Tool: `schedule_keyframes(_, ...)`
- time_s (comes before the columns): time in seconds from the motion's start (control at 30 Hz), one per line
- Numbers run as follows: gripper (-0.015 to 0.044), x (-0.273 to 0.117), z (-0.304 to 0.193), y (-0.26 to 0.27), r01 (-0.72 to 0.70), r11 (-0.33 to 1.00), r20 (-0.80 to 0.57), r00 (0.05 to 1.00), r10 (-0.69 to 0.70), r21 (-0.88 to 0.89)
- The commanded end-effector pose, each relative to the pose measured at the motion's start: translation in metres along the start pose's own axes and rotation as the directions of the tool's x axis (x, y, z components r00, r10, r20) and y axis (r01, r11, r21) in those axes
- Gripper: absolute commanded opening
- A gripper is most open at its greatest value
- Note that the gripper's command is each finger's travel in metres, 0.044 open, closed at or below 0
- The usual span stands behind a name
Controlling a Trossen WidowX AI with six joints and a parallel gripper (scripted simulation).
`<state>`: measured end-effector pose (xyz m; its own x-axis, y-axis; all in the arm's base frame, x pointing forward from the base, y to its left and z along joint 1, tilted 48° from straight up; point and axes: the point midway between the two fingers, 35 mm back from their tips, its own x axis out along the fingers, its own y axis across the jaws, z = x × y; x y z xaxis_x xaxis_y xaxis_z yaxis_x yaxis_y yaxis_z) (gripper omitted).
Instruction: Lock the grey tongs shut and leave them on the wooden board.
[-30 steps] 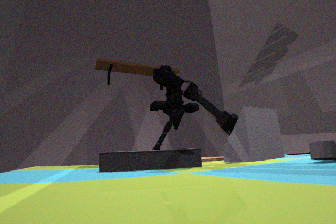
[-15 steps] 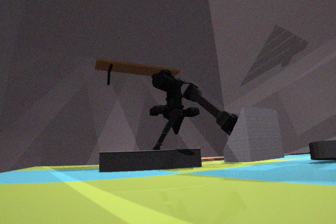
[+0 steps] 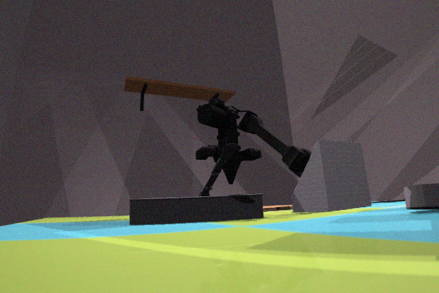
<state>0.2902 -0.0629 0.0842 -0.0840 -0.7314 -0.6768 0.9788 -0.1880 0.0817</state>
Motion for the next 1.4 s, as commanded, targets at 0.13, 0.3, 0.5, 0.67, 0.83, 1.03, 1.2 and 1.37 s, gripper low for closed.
schedule_keyframes(0.13, -0.0150, 0.014, 0.001, -0.001, 0.000, 1.000, 0.006, 1.000, 0.000, -0.002)
schedule_keyframes(0.3, -0.0150, 0.018, 0.002, -0.002, 0.001, 1.000, 0.007, 1.000, -0.001, -0.002)
schedule_keyframes(0.5, -0.0150, 0.018, 0.002, 0.000, 0.000, 1.000, 0.007, 1.000, 0.000, -0.001)
schedule_keyframes(0.67, -0.0150, 0.017, 0.002, 0.007, 0.000, 1.000, 0.007, 1.000, 0.000, -0.001)
schedule_keyframes(0.83, -0.0150, 0.016, 0.002, 0.015, 0.000, 1.000, 0.006, 1.000, 0.000, -0.001)
schedule_keyframes(1.03, -0.0150, 0.016, 0.002, 0.025, -0.001, 1.000, 0.006, 1.000, 0.001, 0.000)
schedule_keyframes(1.2, -0.0150, 0.016, 0.002, 0.033, -0.001, 1.000, 0.006, 1.000, 0.001, 0.000)
schedule_keyframes(1.37, -0.0150, 0.015, 0.002, 0.041, -0.001, 1.000, 0.006, 1.000, 0.001, 0.000)
